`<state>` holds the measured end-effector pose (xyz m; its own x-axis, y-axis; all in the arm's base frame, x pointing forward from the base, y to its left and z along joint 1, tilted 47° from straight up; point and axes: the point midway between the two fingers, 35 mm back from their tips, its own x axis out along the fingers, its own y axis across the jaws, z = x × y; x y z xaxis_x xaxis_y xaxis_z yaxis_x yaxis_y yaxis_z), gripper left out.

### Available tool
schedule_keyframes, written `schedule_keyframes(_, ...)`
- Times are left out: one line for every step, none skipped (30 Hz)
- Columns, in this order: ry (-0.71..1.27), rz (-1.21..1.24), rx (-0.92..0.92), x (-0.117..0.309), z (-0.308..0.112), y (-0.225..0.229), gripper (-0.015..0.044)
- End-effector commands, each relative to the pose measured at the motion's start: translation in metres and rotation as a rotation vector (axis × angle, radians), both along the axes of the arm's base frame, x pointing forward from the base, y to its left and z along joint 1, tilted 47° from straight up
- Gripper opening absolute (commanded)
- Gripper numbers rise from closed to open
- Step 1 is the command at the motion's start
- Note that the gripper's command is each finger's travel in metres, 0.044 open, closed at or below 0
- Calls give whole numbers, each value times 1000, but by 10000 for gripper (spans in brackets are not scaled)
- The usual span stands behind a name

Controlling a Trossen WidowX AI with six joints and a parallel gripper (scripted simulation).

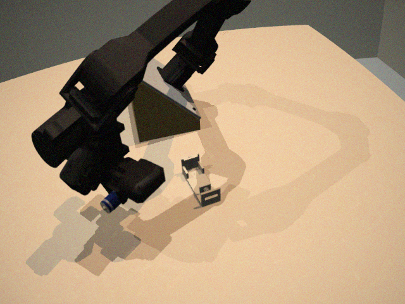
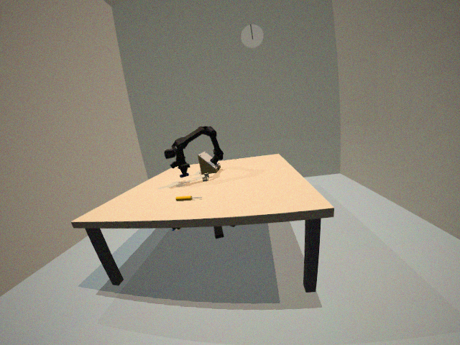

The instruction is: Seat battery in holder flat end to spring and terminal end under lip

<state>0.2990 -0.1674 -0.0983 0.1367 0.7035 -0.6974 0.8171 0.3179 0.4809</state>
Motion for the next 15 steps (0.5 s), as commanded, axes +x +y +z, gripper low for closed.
schedule_keyframes(114, -110, 18, 0, 14, 4, 83)
schedule_keyframes(146, -142, 24, 0, 17, 6, 83)
schedule_keyframes(178, -174, 30, -1, 20, 8, 83)
schedule_keyframes(210, -206, 37, -1, 23, 9, 83)
schedule_keyframes(242, -238, 43, -1, 26, 11, 83)
schedule_keyframes(274, -269, 49, -1, 29, 13, 83)
schedule_keyframes(306, -301, 56, -1, 32, 15, 83)
schedule_keyframes(338, -333, 62, -1, 34, 17, 83)
schedule_keyframes(370, -365, 68, -2, 37, 18, 83)
schedule_keyframes(402, -397, 75, -2, 40, 20, 83)
schedule_keyframes(435, -429, 81, -2, 43, 22, 83)
schedule_keyframes(467, -461, 88, -3, 46, 24, 83)
schedule_keyframes(500, -493, 94, -3, 49, 26, 83)
schedule_keyframes(532, -525, 101, -3, 51, 28, 83)
schedule_keyframes(564, -557, 107, -4, 54, 30, 83)
